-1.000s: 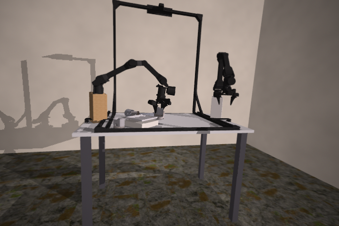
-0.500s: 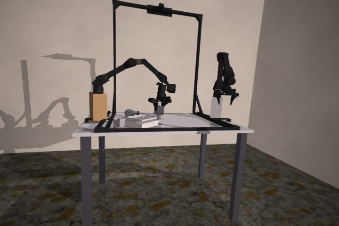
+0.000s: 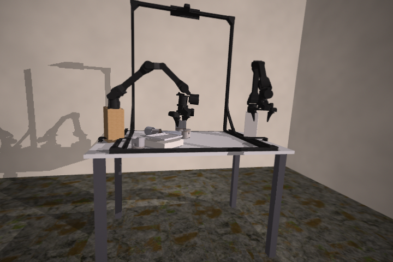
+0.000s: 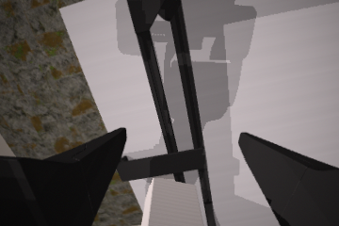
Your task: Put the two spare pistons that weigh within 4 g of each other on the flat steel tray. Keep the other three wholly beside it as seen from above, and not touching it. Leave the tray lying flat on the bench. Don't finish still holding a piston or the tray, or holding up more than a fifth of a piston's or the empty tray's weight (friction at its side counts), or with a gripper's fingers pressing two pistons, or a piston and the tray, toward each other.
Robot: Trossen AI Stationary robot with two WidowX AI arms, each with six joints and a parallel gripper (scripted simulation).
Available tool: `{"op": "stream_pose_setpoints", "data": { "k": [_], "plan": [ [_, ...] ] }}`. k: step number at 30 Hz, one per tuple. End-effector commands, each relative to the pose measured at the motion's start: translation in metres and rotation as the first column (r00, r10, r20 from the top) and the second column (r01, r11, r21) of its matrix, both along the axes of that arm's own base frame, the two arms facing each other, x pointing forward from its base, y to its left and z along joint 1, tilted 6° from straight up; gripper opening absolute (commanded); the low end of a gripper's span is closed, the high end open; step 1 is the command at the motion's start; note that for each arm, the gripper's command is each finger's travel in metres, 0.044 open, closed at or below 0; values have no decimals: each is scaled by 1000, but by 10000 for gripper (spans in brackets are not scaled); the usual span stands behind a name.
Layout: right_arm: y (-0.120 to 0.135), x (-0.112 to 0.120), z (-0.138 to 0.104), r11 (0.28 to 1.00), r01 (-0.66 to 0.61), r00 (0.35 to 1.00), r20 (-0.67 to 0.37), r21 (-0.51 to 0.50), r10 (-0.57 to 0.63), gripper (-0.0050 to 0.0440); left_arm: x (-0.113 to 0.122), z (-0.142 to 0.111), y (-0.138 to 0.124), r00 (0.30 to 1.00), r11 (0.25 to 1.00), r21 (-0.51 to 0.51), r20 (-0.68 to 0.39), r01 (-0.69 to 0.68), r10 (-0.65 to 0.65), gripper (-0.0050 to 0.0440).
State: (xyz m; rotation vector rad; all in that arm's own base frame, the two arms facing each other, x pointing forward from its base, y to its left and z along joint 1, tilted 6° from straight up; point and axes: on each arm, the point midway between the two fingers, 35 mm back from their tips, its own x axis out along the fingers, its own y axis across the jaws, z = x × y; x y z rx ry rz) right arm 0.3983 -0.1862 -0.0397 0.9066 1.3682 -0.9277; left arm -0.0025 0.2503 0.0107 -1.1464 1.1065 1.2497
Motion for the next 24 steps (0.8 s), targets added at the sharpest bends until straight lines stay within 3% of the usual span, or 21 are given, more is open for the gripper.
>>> {"op": "stream_pose_setpoints", "data": {
  "k": [1,12,18,24],
  "plan": [
    [-1,-18,10,996,-88,996,6,-25,89,158,0,0,0,1000,1000,0,1,1,-1,440],
    [0,-71,24,927,-366,930,-10,-82,367,158,0,0,0,1000,1000,0,1,1,-1,440],
    [0,-90,30,882,-461,887,-20,-102,462,158,0,0,0,1000,1000,0,1,1,-1,440],
    [0,-119,37,879,-466,884,-20,-103,466,158,0,0,0,1000,1000,0,1,1,-1,440]
  ]
}}
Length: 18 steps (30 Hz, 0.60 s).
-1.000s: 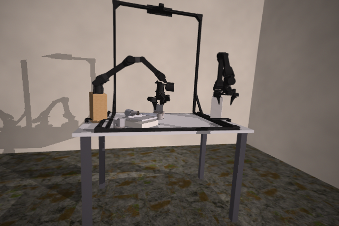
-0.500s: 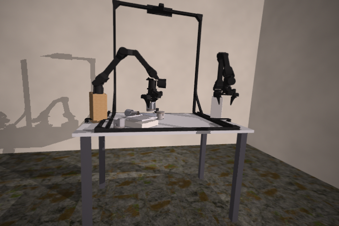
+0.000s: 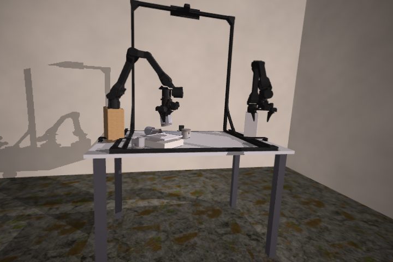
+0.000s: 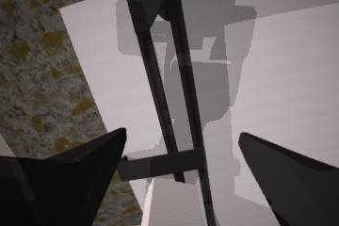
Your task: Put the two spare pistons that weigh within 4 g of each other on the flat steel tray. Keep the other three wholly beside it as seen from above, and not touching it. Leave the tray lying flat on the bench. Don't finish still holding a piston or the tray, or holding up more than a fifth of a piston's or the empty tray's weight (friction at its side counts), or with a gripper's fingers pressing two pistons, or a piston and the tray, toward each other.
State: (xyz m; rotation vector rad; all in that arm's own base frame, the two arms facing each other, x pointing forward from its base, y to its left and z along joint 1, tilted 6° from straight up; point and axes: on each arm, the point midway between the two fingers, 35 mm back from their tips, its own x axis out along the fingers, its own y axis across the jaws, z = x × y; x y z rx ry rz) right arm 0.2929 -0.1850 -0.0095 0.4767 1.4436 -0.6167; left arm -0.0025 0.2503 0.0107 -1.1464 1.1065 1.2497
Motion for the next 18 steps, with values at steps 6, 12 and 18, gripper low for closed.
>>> {"op": "stream_pose_setpoints", "data": {
  "k": [6,12,18],
  "plan": [
    [-1,-38,13,1000,-10,1000,8,-12,10,158,0,0,0,1000,1000,0,1,1,-1,440],
    [-1,-62,20,1000,-10,1000,8,-12,10,158,0,0,0,1000,1000,0,1,1,-1,440],
    [-11,-57,22,1000,-10,1000,7,-11,10,158,0,0,0,1000,1000,0,1,1,-1,440]
  ]
}}
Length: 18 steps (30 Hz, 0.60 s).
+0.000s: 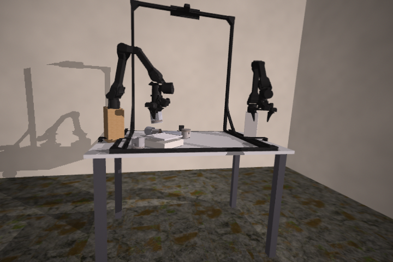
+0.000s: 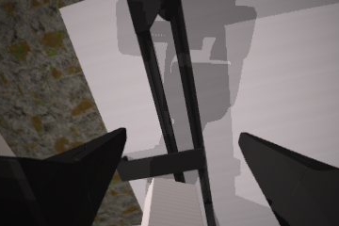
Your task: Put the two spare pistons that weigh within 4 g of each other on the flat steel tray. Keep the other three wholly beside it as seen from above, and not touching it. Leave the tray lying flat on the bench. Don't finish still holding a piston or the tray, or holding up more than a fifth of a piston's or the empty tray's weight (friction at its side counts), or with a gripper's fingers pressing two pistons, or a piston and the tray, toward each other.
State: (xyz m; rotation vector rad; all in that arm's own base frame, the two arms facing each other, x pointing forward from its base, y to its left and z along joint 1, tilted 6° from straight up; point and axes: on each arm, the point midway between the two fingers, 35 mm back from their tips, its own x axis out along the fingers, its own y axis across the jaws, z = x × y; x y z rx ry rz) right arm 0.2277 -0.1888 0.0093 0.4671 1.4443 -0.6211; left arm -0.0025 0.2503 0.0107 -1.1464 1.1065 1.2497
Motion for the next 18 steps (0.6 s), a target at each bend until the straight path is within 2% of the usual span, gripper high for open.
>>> {"op": "stream_pose_setpoints", "data": {
  "k": [1,15,18],
  "plan": [
    [-10,12,4,1000,-7,1000,10,-3,7,158,0,0,0,1000,1000,0,1,1,-1,440],
    [-45,54,8,1000,-7,1000,9,-2,8,158,0,0,0,1000,1000,0,1,1,-1,440],
    [-45,54,8,999,-1,999,-51,50,3,158,0,0,0,1000,1000,0,1,1,-1,440]
  ]
}}
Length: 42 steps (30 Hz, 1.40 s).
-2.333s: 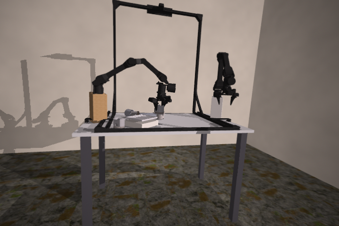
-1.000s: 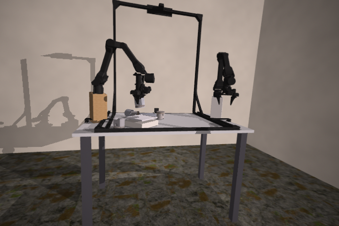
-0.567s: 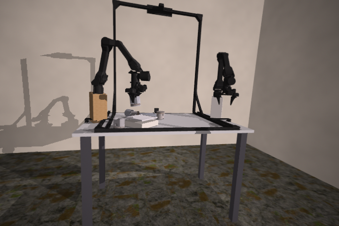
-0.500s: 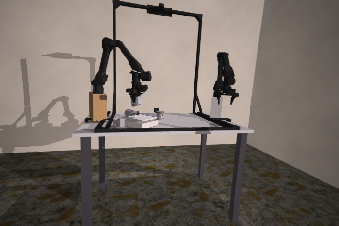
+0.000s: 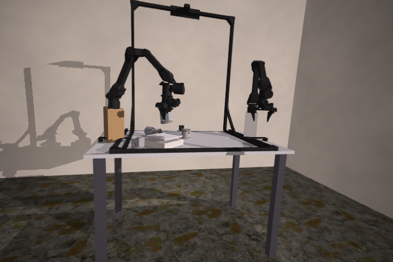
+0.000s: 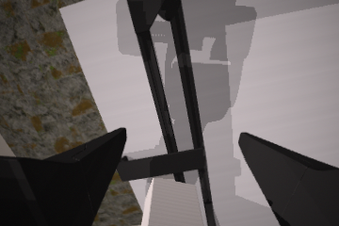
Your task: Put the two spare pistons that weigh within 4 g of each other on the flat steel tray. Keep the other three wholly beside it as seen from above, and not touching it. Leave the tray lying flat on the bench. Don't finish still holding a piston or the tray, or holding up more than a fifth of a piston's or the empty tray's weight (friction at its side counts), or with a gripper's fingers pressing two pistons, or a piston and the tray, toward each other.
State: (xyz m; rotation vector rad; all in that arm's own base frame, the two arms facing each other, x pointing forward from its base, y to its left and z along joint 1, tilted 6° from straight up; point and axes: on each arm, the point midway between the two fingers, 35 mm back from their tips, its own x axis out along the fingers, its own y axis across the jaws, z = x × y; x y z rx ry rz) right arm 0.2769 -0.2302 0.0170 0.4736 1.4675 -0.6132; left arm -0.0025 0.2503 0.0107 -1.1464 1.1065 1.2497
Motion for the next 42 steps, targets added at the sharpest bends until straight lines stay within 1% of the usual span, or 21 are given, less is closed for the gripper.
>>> {"op": "stream_pose_setpoints", "data": {
  "k": [1,3,5,20,22,37,42],
  "plan": [
    [-3,4,1,999,4,999,-54,51,-1,158,0,0,0,1000,1000,0,1,1,-1,440],
    [-3,4,-1,997,7,997,-80,74,-2,158,0,0,0,1000,1000,0,1,1,-1,440],
    [-3,4,-1,997,7,997,-80,74,-2,158,0,0,0,1000,1000,0,1,1,-1,440],
    [-4,3,-26,997,7,997,-80,74,-2,158,0,0,0,1000,1000,0,1,1,-1,440],
    [-4,3,-26,997,7,997,-80,74,-2,158,0,0,0,1000,1000,0,1,1,-1,440],
    [-5,1,-51,997,7,997,-80,74,-2,158,0,0,0,1000,1000,0,1,1,-1,440],
    [-5,1,-56,997,7,997,-80,74,-2,158,0,0,0,1000,1000,0,1,1,-1,440]
  ]
}}
